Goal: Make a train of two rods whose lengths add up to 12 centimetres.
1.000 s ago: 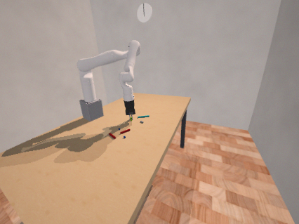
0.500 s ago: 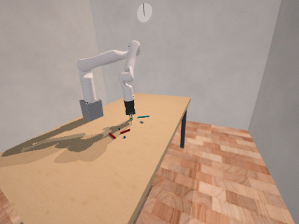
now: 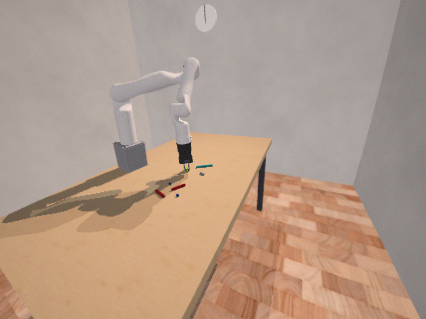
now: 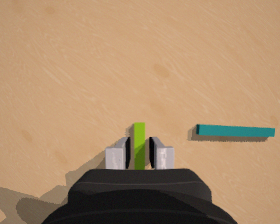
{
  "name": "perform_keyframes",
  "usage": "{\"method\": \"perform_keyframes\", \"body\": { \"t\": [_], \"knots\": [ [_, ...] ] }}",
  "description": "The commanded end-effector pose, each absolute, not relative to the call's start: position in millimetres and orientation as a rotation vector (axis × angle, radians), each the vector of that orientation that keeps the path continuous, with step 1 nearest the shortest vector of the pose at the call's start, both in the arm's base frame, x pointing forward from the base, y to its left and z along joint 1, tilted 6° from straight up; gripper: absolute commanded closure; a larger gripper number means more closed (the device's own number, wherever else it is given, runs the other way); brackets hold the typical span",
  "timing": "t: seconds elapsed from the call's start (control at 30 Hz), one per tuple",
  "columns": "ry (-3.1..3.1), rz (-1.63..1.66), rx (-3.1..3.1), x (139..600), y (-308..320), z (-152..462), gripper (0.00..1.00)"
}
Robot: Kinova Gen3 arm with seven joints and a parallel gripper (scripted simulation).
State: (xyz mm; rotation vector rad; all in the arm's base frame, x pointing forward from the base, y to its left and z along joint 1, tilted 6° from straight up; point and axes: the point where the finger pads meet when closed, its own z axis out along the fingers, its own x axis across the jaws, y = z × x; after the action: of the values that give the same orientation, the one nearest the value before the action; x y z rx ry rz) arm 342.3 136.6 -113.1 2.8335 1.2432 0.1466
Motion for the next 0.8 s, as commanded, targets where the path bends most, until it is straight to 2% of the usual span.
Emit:
{"method": "perform_keyframes", "body": {
  "t": [0.0, 0.53, 0.77],
  "knots": [
    [1.243, 0.149, 2.834, 342.7, 136.9, -112.6, 0.46],
    [1.243, 0.149, 2.834, 342.1, 136.9, -107.2, 0.46],
    [1.243, 0.149, 2.834, 339.1, 137.0, -78.5, 0.46]
  ]
}}
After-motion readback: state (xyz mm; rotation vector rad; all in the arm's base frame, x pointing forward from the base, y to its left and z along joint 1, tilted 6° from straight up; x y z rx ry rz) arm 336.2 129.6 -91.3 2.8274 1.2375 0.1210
